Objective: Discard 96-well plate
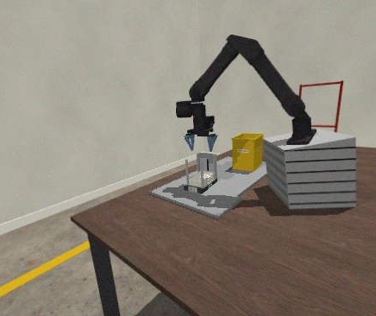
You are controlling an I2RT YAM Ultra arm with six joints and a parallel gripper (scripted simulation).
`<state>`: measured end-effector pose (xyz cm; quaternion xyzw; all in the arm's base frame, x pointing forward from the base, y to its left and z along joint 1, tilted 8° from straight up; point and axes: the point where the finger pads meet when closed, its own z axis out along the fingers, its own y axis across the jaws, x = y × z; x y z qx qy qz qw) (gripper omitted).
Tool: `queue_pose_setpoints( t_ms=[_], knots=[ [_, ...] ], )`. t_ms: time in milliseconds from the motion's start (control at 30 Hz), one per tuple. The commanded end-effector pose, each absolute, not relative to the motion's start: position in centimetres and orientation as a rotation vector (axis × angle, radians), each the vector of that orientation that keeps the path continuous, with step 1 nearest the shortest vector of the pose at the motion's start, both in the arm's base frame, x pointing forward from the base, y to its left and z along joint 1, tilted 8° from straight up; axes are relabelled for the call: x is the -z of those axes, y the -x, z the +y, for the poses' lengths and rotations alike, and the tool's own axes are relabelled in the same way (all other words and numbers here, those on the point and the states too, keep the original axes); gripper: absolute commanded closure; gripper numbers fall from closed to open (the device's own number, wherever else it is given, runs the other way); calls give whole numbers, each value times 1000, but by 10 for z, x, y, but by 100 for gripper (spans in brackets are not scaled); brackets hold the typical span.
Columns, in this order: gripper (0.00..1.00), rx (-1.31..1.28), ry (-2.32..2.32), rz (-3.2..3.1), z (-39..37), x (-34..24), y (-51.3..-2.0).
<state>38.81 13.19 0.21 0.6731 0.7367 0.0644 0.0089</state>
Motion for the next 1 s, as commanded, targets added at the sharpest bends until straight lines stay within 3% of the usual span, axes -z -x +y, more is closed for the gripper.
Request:
queue_pose_setpoints(
  t_ms=[0, 967],
  knots=[
    [0, -227, -2090, 2287, 133, -4, -394],
    [0, -227, -2090, 2287, 136, 37, -399]
  ],
)
